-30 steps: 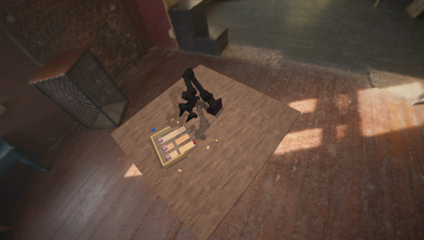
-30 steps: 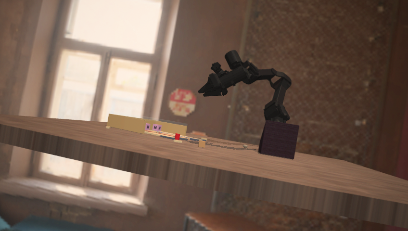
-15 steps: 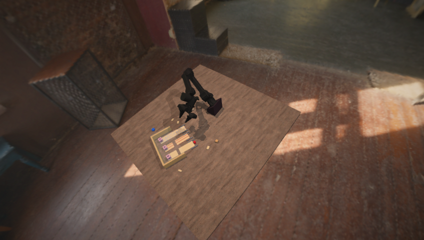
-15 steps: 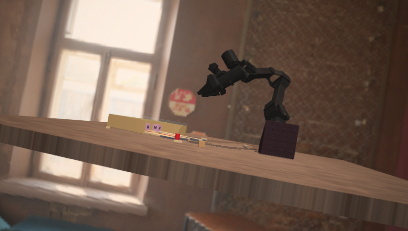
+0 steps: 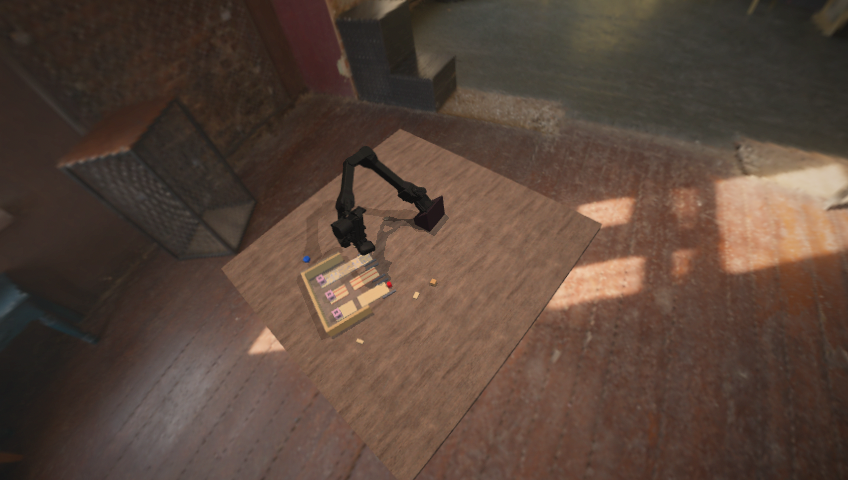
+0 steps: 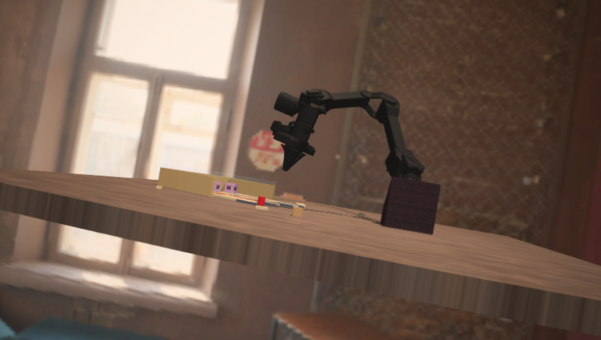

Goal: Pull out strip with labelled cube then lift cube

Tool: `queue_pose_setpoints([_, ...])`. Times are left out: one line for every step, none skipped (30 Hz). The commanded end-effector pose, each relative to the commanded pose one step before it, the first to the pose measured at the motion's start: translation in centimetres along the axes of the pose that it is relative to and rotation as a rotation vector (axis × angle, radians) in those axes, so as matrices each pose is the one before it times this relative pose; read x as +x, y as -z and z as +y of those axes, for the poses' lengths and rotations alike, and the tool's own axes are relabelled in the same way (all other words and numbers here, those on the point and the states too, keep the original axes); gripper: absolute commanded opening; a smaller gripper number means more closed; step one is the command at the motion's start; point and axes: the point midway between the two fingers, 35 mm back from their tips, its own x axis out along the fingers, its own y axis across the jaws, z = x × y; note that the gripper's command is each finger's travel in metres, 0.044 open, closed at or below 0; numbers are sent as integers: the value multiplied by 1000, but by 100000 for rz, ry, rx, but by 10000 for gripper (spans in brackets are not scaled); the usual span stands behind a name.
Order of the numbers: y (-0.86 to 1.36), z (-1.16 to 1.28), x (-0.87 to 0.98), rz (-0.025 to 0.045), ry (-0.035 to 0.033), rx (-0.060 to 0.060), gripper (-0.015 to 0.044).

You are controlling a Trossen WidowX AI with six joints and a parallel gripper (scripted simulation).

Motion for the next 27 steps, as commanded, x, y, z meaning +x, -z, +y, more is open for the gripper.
queue_pose_setpoints([624,-2457,2410,24164,4699,9161,0])
queue_pose_setpoints([28,-87,-20,-12,17,-25,0])
queue_pose_setpoints([28,-87,-20,-12,17,-25,0])
queue_pose_setpoints([0,0,0,0,0,0,0])
queue_pose_setpoints([0,0,0,0,0,0,0])
queue_pose_setpoints([0,0,0,0,0,0,0])
queue_pose_setpoints([0,0,0,0,0,0,0])
queue_pose_setpoints([-3,1,27,1,-3,0,0])
queue_pose_setpoints([-8,2,82,3,-8,1,0])
queue_pose_setpoints([-10,2,107,3,-11,1,0])
queue_pose_setpoints([-15,2,155,4,-14,2,0])
queue_pose_setpoints([-15,2,161,4,-14,2,0])
queue_pose_setpoints([-14,1,162,3,-13,2,0])
queue_pose_setpoints([-14,0,162,3,-12,2,0])
queue_pose_setpoints([-13,0,162,2,-11,2,0])
queue_pose_setpoints([-12,-1,166,2,-10,2,0])
queue_pose_setpoints([-12,-2,166,1,-9,2,0])
queue_pose_setpoints([-10,-3,166,1,-7,2,0])
queue_pose_setpoints([-10,-3,166,0,-6,2,0])
queue_pose_setpoints([-9,-4,166,0,-5,2,0])
queue_pose_setpoints([-8,-5,166,-1,-4,2,0])
queue_pose_setpoints([-7,-5,166,-1,-2,2,0])
queue_pose_setpoints([-6,-6,166,-2,-1,1,0])
queue_pose_setpoints([-5,-7,166,-2,0,1,0])
queue_pose_setpoints([-4,-7,165,-3,1,1,0])
queue_pose_setpoints([-3,-8,165,-3,3,1,0])
queue_pose_setpoints([-2,-8,165,-4,4,1,0])
